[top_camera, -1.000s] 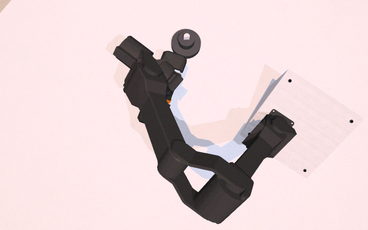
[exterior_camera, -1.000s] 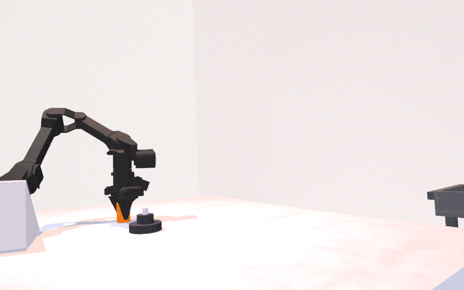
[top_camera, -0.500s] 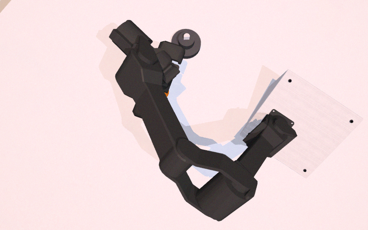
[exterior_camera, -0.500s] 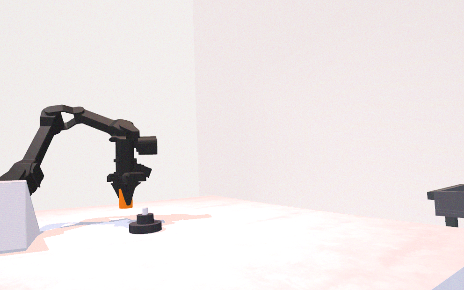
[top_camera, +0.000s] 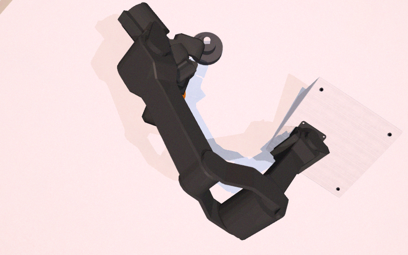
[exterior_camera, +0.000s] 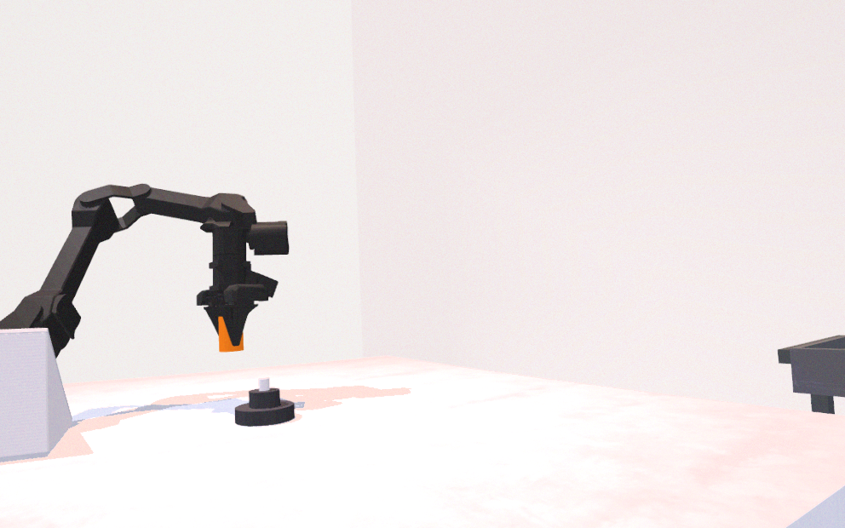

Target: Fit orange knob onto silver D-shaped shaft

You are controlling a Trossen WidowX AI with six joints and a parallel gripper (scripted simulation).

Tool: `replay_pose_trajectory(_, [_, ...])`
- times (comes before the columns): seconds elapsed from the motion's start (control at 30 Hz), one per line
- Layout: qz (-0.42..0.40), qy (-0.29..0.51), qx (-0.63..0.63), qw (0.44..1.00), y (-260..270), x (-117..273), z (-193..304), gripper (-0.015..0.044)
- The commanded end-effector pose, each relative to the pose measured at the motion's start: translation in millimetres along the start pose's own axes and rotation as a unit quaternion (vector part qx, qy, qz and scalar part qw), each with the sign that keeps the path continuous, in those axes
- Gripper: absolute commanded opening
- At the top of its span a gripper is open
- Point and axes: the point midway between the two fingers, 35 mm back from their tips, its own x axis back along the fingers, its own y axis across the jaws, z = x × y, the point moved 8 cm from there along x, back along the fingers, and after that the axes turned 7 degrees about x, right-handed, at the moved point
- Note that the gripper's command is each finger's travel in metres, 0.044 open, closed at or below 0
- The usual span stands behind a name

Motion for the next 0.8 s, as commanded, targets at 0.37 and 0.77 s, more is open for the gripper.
replay_pose_trajectory(0.37, [0.0, 0.0, 0.003, 1.0, -1, 47, 0, 0.0])
replay_pose_trajectory(0.77, [0.0, 0.007, 0.007, 1.0, -28, 38, 2, 0.0])
